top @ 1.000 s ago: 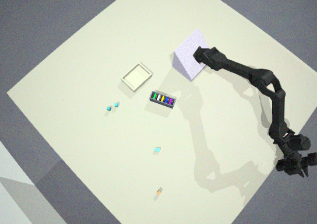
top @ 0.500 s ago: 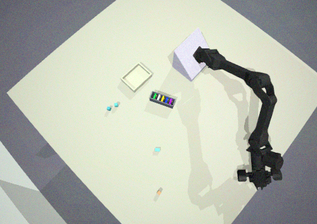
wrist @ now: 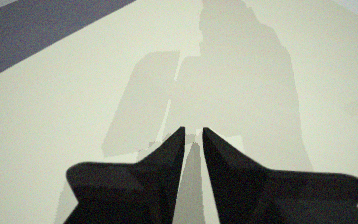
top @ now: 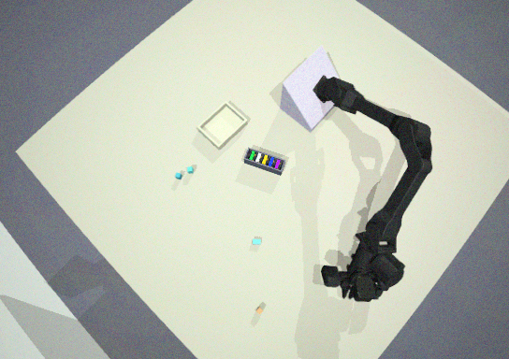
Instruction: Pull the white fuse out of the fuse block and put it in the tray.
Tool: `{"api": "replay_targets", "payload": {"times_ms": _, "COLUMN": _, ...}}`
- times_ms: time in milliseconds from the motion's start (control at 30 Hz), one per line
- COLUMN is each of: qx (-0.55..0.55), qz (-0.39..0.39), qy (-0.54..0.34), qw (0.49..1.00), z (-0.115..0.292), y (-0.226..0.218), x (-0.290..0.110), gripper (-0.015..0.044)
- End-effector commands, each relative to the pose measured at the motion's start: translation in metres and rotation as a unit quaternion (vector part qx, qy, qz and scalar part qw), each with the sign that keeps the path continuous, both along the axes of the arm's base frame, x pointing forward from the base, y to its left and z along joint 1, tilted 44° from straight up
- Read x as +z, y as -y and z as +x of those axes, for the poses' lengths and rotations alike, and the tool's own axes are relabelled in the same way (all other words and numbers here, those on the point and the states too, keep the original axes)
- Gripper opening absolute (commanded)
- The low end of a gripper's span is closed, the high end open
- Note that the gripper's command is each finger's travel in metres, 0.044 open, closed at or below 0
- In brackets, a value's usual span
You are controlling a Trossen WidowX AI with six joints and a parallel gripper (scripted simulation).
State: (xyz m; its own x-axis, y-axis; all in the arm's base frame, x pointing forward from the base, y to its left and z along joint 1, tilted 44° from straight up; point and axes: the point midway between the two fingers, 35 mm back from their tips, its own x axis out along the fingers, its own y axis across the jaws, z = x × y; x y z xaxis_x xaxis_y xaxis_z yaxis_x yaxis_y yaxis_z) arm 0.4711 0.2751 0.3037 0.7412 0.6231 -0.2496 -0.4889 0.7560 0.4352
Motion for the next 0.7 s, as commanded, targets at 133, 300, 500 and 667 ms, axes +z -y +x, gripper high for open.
{"api": "replay_targets", "payload": {"times_ms": 133, "qx": -0.018, "qz": -0.135, "qy": -0.082, "qw": 0.987, "z": 0.023, "y": 0.099, "x": -0.096, "gripper": 0.0074}}
{"api": "replay_targets", "payload": {"times_ms": 300, "qx": -0.012, "qz": -0.193, "qy": -0.148, "qw": 0.97, "z": 0.016, "y": 0.166, "x": -0.151, "gripper": 0.0074}}
{"api": "replay_targets", "payload": {"times_ms": 500, "qx": 0.025, "qz": -0.23, "qy": -0.241, "qw": 0.943, "z": -0.02, "y": 0.244, "x": -0.213, "gripper": 0.0074}}
{"api": "replay_targets", "payload": {"times_ms": 667, "qx": 0.068, "qz": -0.215, "qy": -0.313, "qw": 0.922, "z": -0.069, "y": 0.299, "x": -0.254, "gripper": 0.0074}}
